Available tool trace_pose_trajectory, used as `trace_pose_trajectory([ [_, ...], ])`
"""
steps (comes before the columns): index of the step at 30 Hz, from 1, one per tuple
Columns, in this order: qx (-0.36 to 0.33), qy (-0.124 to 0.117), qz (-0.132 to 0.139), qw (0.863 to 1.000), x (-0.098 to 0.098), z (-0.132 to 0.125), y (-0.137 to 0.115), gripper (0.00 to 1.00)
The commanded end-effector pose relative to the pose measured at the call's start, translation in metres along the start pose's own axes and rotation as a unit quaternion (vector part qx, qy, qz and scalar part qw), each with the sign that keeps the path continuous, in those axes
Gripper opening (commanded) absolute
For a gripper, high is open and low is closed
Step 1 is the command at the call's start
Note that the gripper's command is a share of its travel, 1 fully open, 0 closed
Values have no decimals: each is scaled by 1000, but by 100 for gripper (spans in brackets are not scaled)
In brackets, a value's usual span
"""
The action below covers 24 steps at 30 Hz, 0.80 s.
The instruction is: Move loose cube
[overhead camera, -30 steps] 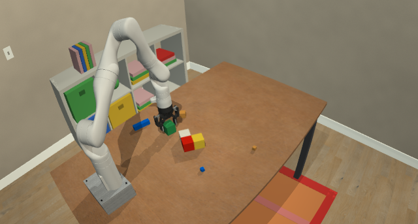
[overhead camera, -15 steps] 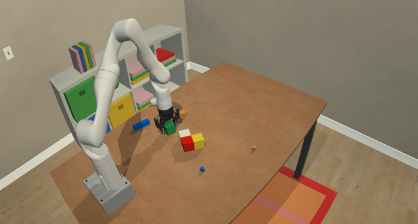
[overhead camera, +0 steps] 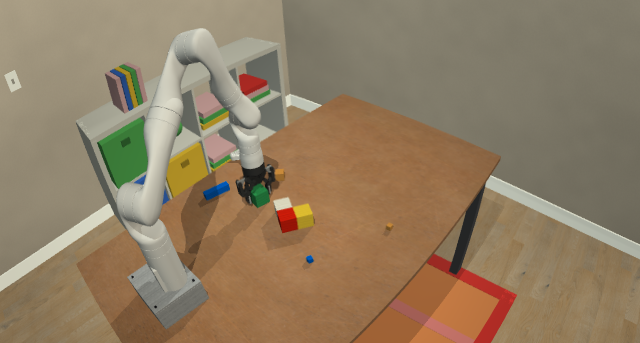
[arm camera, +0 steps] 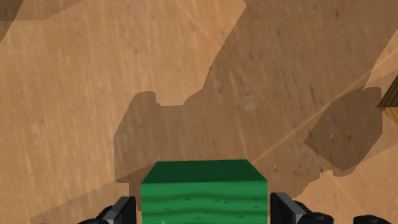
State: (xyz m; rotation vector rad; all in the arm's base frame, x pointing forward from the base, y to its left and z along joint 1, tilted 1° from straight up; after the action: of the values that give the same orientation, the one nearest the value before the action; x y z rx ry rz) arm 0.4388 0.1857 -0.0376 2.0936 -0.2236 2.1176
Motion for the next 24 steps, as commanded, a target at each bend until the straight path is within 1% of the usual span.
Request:
trace_pose_trajectory([
  [1,0,1,1,1000,1,1,0,83],
  [20,0,1,1,1000,1,1,0,83],
  [21,0,1,1,1000,1,1,0,10],
  [24,0,1,1,1000,1,1,0,10],
])
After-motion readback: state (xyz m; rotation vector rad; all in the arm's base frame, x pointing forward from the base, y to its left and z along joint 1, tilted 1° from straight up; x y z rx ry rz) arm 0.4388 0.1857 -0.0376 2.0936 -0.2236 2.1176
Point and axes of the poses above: the point where the finger pads meet when closed, its own x axis back along the fingers, its own z axis across the jaws, y = z × x, the point moved 2 cm from there along x, back along the fingers, and after that the axes turned 9 degrees about -x, right-handed, at the moved point
